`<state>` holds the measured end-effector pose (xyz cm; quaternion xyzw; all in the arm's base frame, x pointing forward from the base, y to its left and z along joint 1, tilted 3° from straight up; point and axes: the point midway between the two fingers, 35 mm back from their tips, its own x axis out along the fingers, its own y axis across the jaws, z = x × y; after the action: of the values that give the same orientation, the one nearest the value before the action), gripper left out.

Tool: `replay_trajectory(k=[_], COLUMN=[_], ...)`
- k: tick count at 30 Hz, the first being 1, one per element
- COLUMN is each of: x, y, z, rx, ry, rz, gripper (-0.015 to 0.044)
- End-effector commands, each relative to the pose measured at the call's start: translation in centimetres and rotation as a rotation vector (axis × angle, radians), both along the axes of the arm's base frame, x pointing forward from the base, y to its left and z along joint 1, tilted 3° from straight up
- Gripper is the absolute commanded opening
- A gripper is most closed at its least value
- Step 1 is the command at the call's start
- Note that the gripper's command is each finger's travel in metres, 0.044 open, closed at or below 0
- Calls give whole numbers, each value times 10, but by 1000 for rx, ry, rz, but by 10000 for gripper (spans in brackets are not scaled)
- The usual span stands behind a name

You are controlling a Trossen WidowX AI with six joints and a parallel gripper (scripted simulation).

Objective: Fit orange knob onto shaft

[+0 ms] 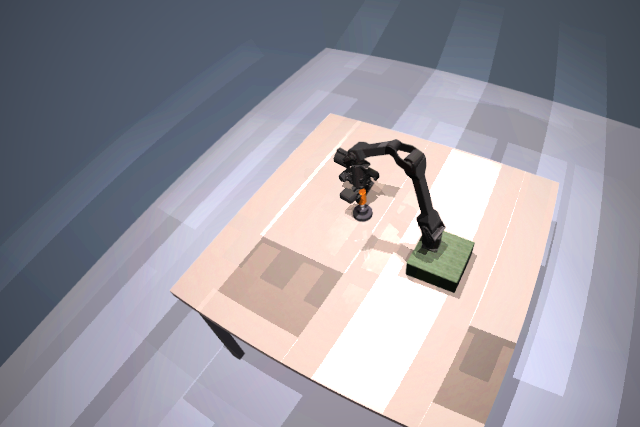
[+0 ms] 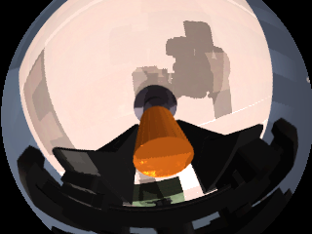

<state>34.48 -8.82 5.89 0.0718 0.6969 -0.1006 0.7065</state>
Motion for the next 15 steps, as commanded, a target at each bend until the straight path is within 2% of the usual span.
replay_trajectory(k=[1, 5, 15], x=[-1, -1, -1], y=[-2, -3, -4], z=[-12, -25, -23], rx=[0, 0, 0], ry=[8, 8, 8], rz=[0, -2, -4], gripper=[0, 0, 0])
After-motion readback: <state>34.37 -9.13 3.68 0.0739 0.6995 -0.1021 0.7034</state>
